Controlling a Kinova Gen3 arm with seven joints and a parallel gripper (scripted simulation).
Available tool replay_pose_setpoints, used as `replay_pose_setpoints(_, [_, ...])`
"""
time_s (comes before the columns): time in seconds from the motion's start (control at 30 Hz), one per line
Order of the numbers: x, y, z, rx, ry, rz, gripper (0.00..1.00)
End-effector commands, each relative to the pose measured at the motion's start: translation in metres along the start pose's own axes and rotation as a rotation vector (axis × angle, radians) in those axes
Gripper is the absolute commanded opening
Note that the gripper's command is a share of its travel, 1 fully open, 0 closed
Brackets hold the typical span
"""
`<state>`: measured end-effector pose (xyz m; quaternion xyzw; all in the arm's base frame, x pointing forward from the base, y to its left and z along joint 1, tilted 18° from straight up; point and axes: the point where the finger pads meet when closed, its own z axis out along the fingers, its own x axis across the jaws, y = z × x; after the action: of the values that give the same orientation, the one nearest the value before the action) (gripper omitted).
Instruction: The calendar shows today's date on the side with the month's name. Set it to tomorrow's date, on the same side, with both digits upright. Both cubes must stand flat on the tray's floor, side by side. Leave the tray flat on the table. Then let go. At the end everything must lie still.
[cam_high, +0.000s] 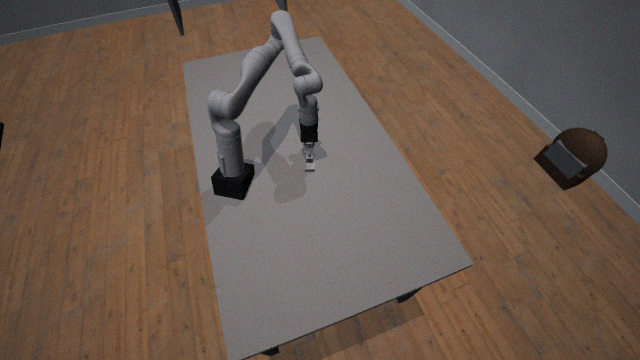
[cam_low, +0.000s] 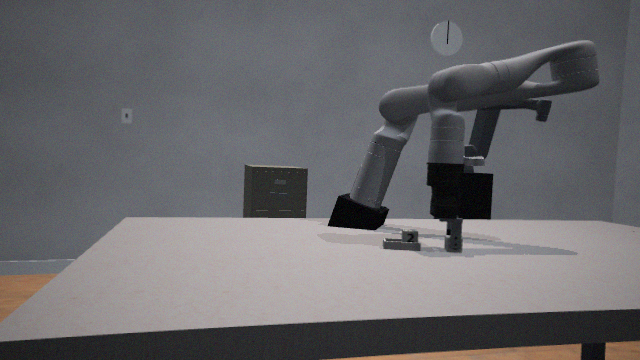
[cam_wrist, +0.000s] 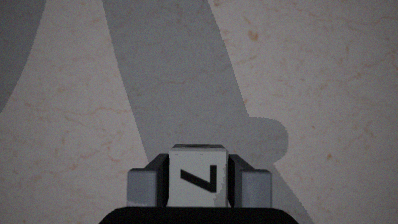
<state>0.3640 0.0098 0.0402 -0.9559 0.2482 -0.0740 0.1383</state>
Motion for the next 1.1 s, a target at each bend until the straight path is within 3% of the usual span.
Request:
replay_pose_setpoints(0.0, [0.0004,-0.0001,-0.0004,0.001,0.001,0.000,0.60])
replay_pose_setpoints(1.07, [0.0004,-0.0001,-0.0041,0.001,0.001,0.000,0.60])
